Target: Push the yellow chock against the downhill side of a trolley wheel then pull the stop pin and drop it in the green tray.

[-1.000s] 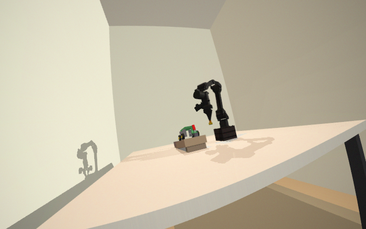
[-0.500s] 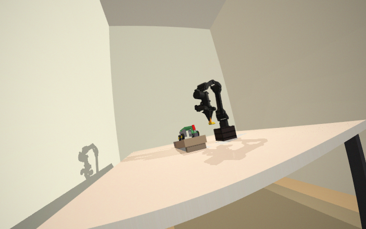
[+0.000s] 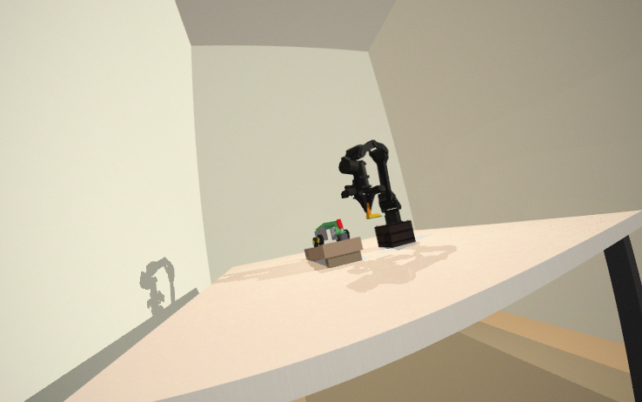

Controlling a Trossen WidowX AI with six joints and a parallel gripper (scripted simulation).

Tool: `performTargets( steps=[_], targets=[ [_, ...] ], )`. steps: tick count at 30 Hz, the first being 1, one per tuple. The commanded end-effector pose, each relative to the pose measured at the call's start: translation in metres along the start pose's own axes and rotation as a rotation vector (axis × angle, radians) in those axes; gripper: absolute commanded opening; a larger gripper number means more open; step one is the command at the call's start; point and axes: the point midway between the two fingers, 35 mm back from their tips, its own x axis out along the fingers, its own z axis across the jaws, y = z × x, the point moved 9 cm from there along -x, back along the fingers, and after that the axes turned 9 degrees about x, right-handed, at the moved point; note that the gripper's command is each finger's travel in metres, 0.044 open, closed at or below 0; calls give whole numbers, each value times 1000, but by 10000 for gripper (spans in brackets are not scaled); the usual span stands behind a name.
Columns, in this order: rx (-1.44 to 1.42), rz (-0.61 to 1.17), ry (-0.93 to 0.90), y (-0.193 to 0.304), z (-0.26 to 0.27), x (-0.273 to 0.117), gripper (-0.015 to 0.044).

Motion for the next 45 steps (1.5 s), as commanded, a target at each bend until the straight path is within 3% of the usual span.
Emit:
performTargets(
  steps=[1,10,45],
  targets=[
    [116,-3,-1,0,0,0,0],
    [118,-4,-1,-5,2,0,0],
    [124,-16,-6,-123,37,8,0]
  ],
)
